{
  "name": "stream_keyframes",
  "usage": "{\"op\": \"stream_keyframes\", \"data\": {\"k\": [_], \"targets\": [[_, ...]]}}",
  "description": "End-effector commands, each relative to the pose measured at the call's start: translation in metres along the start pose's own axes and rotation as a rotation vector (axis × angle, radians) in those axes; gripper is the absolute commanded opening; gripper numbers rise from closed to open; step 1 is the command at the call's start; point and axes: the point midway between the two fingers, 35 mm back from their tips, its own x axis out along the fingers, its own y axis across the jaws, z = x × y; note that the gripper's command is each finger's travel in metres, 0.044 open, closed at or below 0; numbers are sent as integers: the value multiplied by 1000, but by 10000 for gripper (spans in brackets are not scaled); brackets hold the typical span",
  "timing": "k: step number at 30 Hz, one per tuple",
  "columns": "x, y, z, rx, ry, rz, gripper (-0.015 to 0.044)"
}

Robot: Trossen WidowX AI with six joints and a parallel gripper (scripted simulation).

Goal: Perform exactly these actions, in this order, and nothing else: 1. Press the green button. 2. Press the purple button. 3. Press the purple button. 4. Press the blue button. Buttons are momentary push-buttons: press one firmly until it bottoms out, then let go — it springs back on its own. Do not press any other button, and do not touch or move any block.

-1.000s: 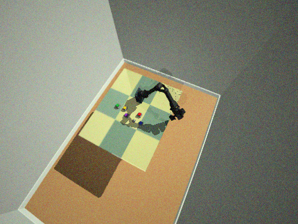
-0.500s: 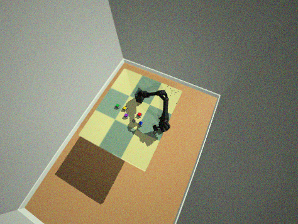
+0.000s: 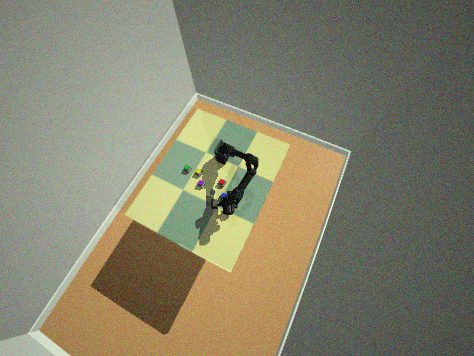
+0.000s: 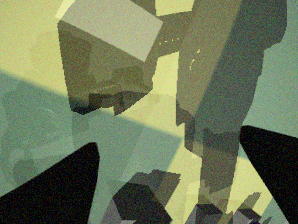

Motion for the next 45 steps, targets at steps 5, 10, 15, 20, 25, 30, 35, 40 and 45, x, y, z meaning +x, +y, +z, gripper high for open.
{"op": "stream_keyframes", "data": {"k": [5, 10, 15, 20, 25, 30, 35, 40, 45], "targets": [[11, -121, -59, 106, 139, -22, 400], [11, -181, -111, 180, 206, 11, 400], [9, -227, -173, 260, 246, 80, 400], [6, -255, -238, 339, 248, 175, 400], [3, -267, -289, 405, 219, 259, 400], [-5, -277, -345, 526, 162, 315, 400], [-7, -279, -360, 564, 145, 324, 400], [39, -263, -361, 563, 144, 325, 295], [51, -257, -362, 563, 144, 326, 164]]}}
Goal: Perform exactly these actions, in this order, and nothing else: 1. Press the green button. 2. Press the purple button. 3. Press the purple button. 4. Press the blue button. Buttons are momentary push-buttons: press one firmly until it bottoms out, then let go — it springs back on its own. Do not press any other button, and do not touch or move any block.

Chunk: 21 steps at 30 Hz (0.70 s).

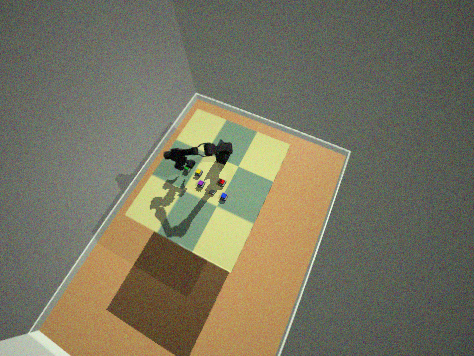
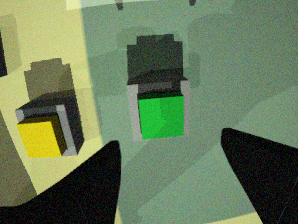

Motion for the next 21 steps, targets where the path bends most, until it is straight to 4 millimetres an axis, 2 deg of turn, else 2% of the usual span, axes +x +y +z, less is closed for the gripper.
{"op": "stream_keyframes", "data": {"k": [1, 6, 21], "targets": [[12, 1, -3, 10, -10, 7, 138], [12, 1, -3, 10, -10, 7, 20], [16, 1, -2, 10, -10, 7, 20]]}}
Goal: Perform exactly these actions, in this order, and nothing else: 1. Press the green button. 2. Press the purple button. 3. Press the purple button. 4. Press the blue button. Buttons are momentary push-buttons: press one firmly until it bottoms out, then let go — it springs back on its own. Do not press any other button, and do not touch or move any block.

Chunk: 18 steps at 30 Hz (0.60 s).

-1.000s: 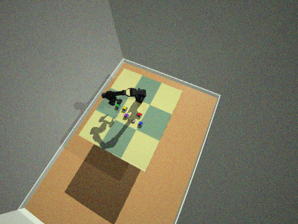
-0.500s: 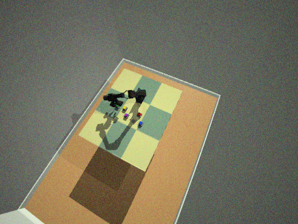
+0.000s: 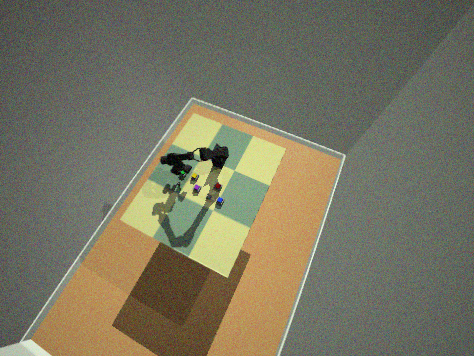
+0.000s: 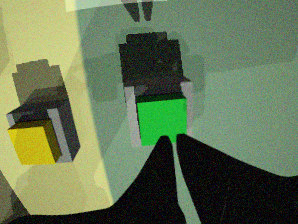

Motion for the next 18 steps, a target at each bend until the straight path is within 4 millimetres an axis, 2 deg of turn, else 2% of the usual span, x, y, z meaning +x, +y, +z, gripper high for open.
{"op": "stream_keyframes", "data": {"k": [1, 18], "targets": [[5, 1, 0, 4, -4, 5, 20], [32, 2, 0, 3, -4, 7, 20]]}}
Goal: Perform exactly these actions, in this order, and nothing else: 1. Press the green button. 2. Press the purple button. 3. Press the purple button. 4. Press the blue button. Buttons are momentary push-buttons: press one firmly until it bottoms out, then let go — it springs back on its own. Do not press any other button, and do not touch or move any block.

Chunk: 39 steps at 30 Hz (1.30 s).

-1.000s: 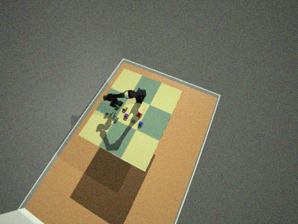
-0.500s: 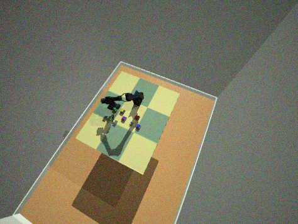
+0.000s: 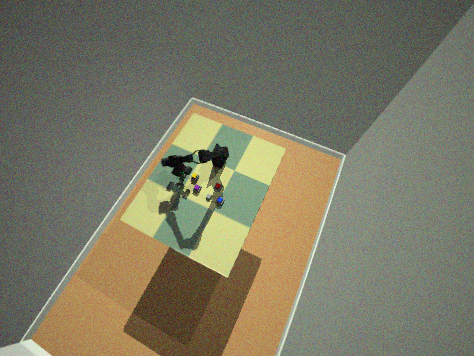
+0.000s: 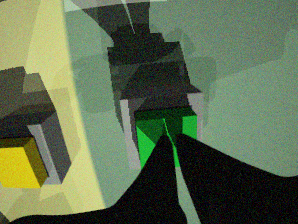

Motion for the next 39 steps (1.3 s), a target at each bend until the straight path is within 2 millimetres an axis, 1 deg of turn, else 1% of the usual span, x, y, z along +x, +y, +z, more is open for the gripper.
{"op": "stream_keyframes", "data": {"k": [1, 24, 25, 27, 28, 32, 33, 34, 36, 37, 39], "targets": [[7, 2, -2, 7, -1, 9, 20], [7, 2, -2, 7, -1, 9, 20], [2, 0, -1, 2, 0, 3, 20], [-22, 1, -2, 6, 0, 7, 20], [-26, 1, -2, 7, -1, 7, 20], [-26, 1, -2, 7, -1, 7, 20], [-29, 1, -2, 7, -1, 7, 20], [-39, 0, -1, 7, 0, 6, 20], [-74, 0, -1, 8, 0, 5, 20], [-84, 0, -2, 8, 0, 5, 20], [-88, 0, -2, 8, 0, 5, 20]]}}
